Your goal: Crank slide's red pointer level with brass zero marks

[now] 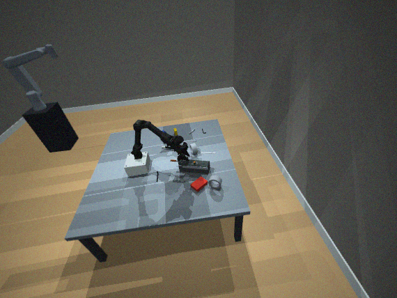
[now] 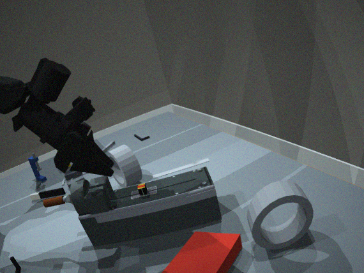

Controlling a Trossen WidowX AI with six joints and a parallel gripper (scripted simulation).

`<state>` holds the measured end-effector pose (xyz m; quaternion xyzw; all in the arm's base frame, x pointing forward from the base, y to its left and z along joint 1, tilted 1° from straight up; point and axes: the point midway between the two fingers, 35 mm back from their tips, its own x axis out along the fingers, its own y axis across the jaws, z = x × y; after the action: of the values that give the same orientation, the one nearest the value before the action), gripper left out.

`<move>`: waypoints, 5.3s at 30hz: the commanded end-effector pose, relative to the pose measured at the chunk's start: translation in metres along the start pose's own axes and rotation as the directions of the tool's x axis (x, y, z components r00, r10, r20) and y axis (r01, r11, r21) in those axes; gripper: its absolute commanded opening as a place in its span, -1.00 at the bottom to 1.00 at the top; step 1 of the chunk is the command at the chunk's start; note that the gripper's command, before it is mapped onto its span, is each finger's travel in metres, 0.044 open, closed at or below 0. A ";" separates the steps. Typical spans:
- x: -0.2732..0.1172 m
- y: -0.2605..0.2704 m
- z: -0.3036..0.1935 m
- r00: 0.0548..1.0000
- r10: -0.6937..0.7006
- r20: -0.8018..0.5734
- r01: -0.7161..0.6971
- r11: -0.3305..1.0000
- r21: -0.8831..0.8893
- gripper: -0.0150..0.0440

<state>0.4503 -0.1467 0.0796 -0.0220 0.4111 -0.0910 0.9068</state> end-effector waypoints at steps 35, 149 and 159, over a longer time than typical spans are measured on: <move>0.000 0.000 0.000 1.000 -0.001 0.000 0.001 1.000 0.000 -0.49; -0.043 -0.007 0.036 1.000 0.001 0.000 -0.001 1.000 0.000 1.00; -0.043 -0.007 0.036 1.000 0.001 0.000 -0.001 1.000 0.000 1.00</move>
<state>0.4482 -0.1470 0.1350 -0.0215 0.4119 -0.0918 0.9063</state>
